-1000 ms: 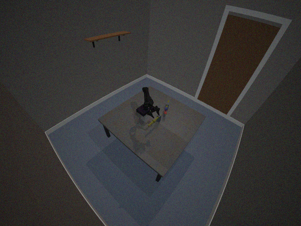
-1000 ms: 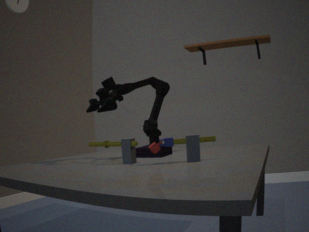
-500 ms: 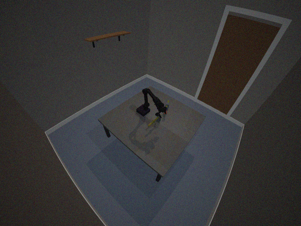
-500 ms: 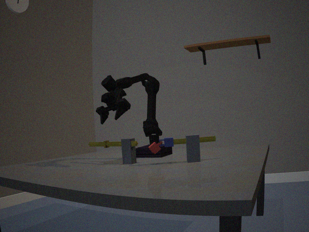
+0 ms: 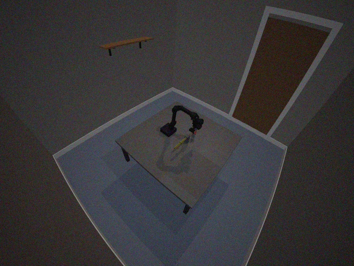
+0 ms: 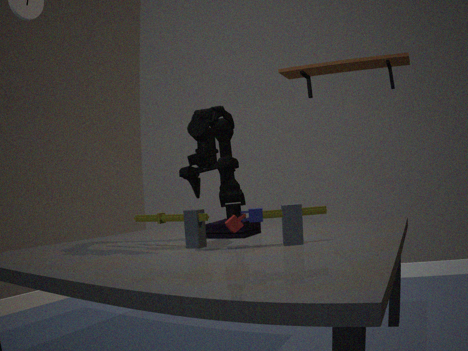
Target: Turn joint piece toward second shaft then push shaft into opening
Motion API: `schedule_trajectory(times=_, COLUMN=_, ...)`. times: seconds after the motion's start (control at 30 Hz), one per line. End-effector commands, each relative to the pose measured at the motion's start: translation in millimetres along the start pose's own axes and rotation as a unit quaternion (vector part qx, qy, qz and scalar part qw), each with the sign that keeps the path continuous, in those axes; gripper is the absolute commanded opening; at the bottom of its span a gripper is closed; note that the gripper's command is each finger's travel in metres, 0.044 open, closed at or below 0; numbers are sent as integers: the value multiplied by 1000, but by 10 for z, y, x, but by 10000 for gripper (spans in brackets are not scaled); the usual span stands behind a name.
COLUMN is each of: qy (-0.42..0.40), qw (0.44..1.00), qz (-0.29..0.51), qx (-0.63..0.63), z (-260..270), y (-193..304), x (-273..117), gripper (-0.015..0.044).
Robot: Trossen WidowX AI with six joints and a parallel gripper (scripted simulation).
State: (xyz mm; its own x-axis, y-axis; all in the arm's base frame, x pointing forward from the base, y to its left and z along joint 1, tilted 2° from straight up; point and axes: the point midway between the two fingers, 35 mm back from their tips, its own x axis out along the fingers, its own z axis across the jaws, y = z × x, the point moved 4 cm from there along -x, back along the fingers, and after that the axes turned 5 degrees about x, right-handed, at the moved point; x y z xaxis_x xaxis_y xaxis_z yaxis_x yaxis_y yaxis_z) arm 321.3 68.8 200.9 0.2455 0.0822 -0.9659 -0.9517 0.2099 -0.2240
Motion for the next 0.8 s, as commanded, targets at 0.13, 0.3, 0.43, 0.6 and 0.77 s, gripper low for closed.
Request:
schedule_trajectory(times=0.13, qy=64, qw=994, qz=83, qx=-32, z=503, y=349, x=92, gripper=440)
schedule_trajectory(times=0.3, qy=64, qw=994, qz=83, qx=-29, z=502, y=348, x=93, gripper=440)
schedule_trajectory(times=0.43, qy=59, qw=994, qz=91, qx=27, z=483, y=339, x=121, gripper=440)
schedule_trajectory(times=0.6, qy=54, qw=987, qz=104, qx=112, z=453, y=324, x=162, gripper=440)
schedule_trajectory(times=0.77, qy=50, qw=972, qz=117, qx=195, z=424, y=308, x=200, gripper=440)
